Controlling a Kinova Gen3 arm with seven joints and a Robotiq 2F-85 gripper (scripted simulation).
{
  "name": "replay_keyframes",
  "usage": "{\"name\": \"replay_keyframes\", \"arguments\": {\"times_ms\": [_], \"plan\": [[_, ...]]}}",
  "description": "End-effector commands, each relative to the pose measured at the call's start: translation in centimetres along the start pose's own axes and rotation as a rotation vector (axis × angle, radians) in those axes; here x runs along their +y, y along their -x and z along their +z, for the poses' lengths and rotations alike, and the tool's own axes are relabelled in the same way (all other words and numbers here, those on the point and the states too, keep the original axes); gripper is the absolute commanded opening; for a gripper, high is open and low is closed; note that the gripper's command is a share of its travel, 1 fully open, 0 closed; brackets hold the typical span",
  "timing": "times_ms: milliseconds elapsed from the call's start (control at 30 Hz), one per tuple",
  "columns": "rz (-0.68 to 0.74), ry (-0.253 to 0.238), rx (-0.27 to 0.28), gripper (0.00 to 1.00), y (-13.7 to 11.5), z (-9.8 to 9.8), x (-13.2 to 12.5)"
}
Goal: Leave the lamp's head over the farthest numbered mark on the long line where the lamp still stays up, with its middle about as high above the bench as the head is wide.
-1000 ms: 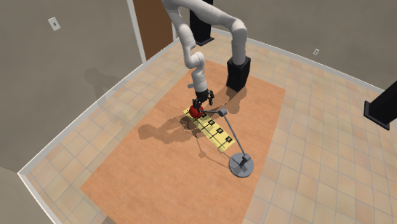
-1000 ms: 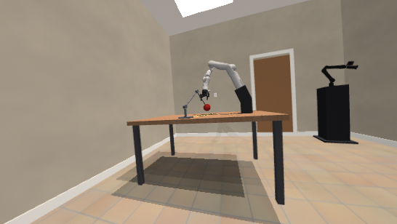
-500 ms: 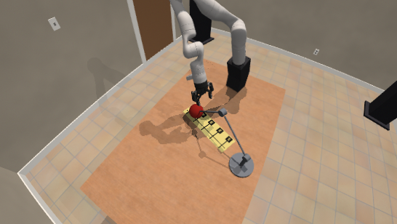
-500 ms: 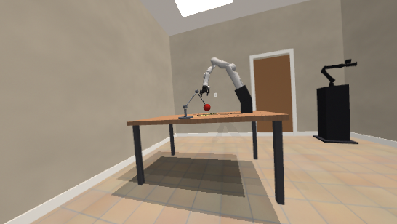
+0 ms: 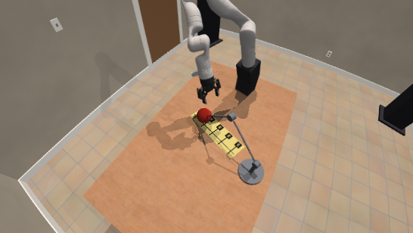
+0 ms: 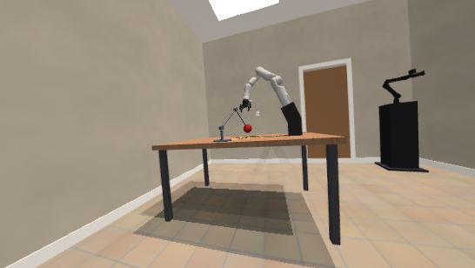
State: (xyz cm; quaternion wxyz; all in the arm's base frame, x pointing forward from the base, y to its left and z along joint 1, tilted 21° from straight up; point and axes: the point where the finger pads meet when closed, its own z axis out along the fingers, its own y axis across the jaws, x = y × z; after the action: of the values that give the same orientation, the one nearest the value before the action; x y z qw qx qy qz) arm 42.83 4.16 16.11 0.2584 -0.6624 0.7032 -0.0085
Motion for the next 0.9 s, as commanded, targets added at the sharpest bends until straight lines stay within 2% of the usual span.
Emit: {"name": "replay_keyframes", "arguments": {"times_ms": [0,867], "plan": [[0.013,-0.005,0.0,1.0,-0.72,-0.34,-0.35],[-0.007,0.002,-0.004,1.0,-1.06,-0.83,-0.6]]}}
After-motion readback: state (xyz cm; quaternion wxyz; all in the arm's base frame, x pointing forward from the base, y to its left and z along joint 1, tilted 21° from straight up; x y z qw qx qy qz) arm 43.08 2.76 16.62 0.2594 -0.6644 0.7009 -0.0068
